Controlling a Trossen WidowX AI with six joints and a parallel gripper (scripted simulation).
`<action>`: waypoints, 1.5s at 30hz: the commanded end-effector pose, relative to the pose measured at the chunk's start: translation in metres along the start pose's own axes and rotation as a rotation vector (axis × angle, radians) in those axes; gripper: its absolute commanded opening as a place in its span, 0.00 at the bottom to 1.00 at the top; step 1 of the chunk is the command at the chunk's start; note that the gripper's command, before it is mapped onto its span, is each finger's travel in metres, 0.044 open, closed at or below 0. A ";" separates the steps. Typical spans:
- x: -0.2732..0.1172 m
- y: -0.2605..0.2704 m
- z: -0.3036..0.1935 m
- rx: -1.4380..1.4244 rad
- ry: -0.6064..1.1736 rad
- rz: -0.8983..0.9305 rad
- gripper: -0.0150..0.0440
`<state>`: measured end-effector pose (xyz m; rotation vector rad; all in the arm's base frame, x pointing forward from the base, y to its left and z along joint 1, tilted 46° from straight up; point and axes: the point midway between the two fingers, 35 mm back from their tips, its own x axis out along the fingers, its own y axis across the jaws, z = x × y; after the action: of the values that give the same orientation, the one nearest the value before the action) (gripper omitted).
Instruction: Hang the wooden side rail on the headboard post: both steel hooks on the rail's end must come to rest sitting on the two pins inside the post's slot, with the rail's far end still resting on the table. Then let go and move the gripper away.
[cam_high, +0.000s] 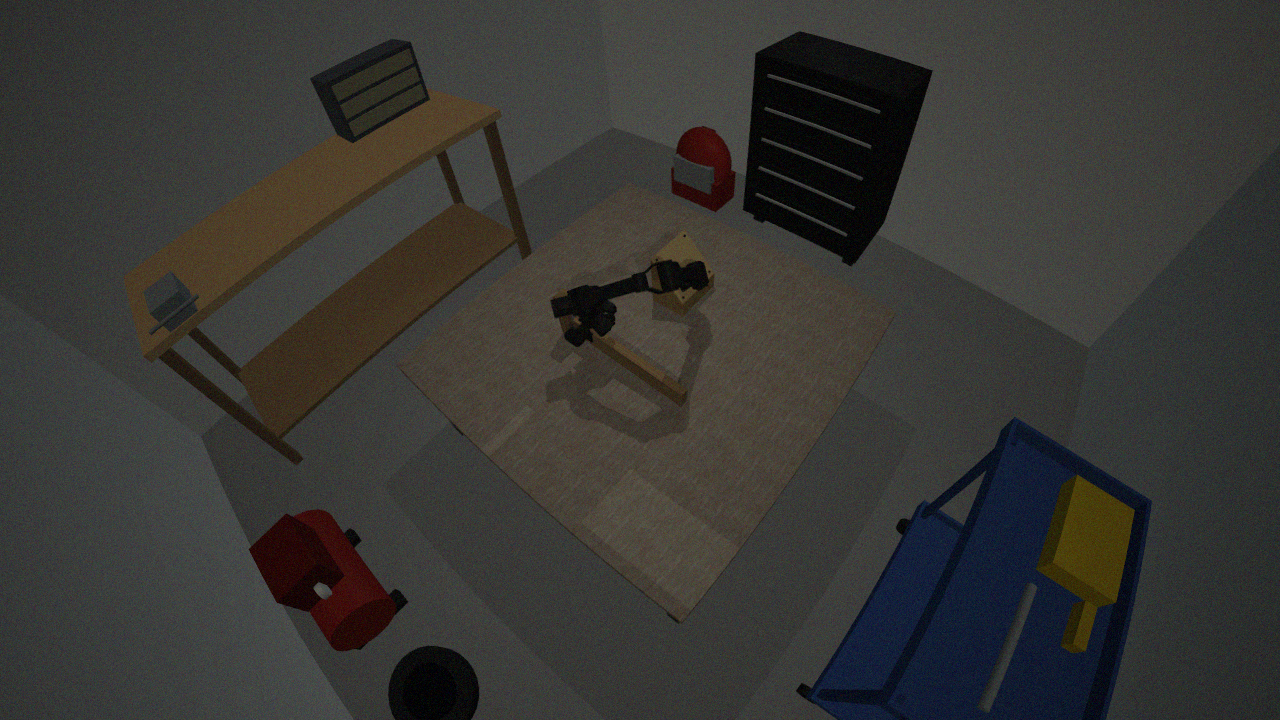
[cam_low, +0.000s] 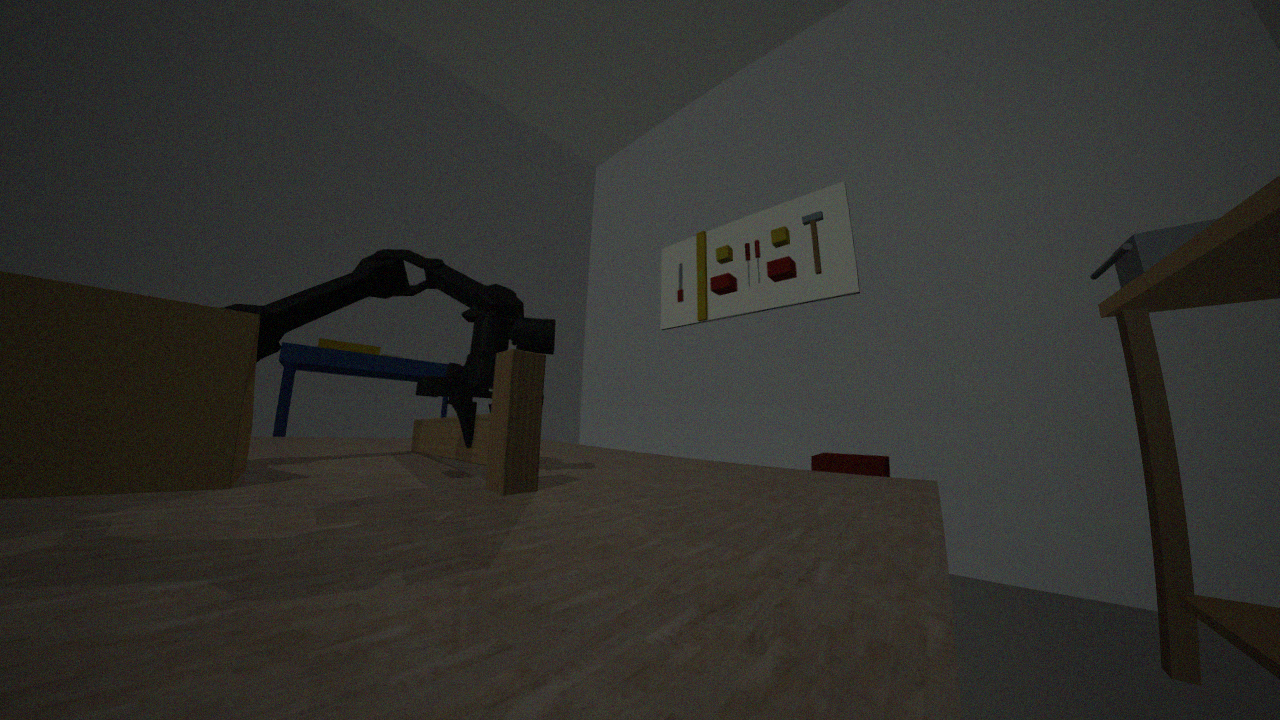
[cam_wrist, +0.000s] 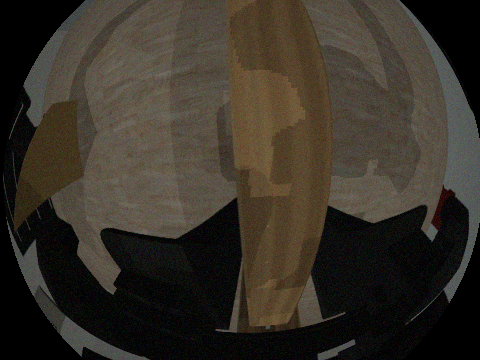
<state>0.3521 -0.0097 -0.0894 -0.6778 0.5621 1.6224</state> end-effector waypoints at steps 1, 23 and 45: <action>-0.006 -0.003 -0.004 -0.003 0.008 -0.014 0.25; -0.006 -0.004 -0.006 -0.003 0.008 -0.014 0.25; -0.003 -0.002 -0.009 -0.003 0.008 -0.014 0.25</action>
<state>0.3548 -0.0127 -0.0922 -0.6826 0.5582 1.6187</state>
